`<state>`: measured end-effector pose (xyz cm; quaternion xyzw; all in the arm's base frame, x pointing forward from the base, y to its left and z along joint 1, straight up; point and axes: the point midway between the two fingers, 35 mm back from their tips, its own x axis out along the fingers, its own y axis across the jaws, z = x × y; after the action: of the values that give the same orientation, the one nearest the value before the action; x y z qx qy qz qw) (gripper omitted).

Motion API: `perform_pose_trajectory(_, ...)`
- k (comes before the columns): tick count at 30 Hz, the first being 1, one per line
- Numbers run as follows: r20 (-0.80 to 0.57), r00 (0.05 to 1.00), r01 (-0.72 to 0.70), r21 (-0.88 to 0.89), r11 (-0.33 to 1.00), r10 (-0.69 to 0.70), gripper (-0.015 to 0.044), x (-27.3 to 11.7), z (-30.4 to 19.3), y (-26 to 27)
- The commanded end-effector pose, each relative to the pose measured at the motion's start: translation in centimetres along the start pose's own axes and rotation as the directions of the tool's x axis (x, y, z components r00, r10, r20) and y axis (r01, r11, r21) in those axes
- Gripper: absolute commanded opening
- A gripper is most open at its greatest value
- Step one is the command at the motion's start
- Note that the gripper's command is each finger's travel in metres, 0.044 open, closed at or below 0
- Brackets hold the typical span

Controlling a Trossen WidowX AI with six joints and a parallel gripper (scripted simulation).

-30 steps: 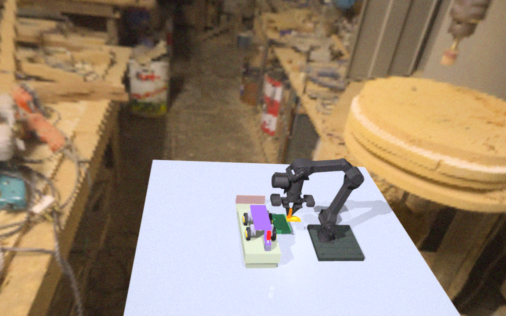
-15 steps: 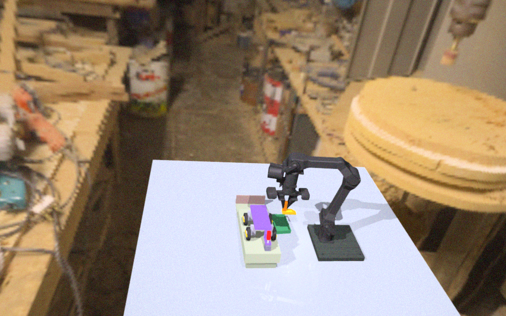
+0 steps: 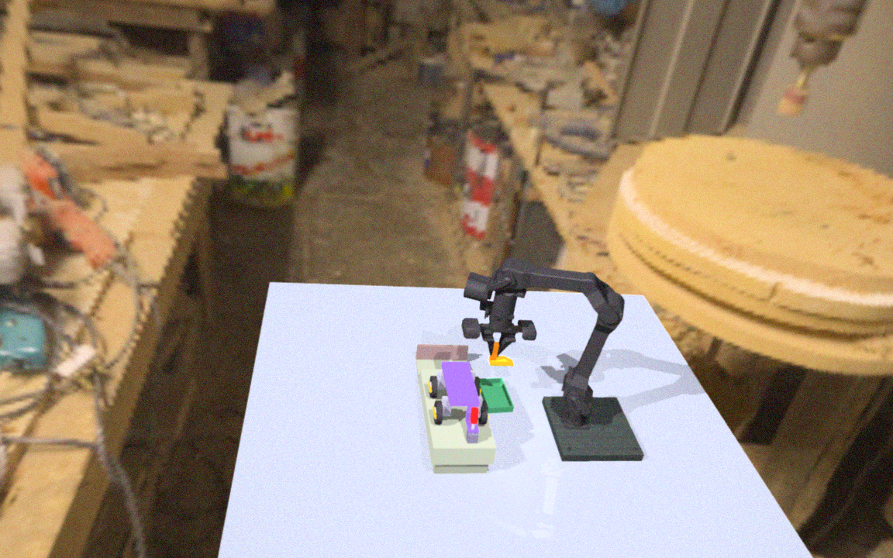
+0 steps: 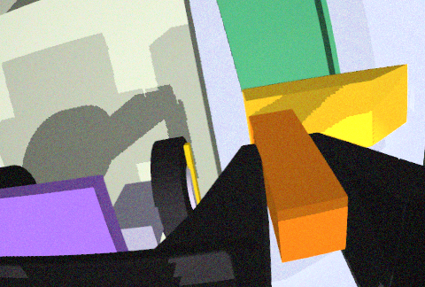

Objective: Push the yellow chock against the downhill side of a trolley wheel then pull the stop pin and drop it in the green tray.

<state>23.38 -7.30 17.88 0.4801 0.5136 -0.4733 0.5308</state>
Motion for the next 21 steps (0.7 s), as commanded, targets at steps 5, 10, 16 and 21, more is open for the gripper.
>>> perform_pose_trajectory(5, 0.001, 1.0, 0.004, -0.004, 1.0, -0.004, 0.0, 0.4, 3.2, 0.9)
perform_pose_trajectory(10, 0.002, 1.0, 0.004, -0.004, 1.0, -0.004, 0.0, 0.7, 4.9, 1.4)
perform_pose_trajectory(16, 0.002, 1.0, 0.004, 0.02, 1.0, -0.004, 0.0, 0.9, 6.0, 1.7)
perform_pose_trajectory(21, -0.008, 1.0, 0.01, 0.178, 0.984, -0.008, 0.0, 0.9, 6.0, 1.7)
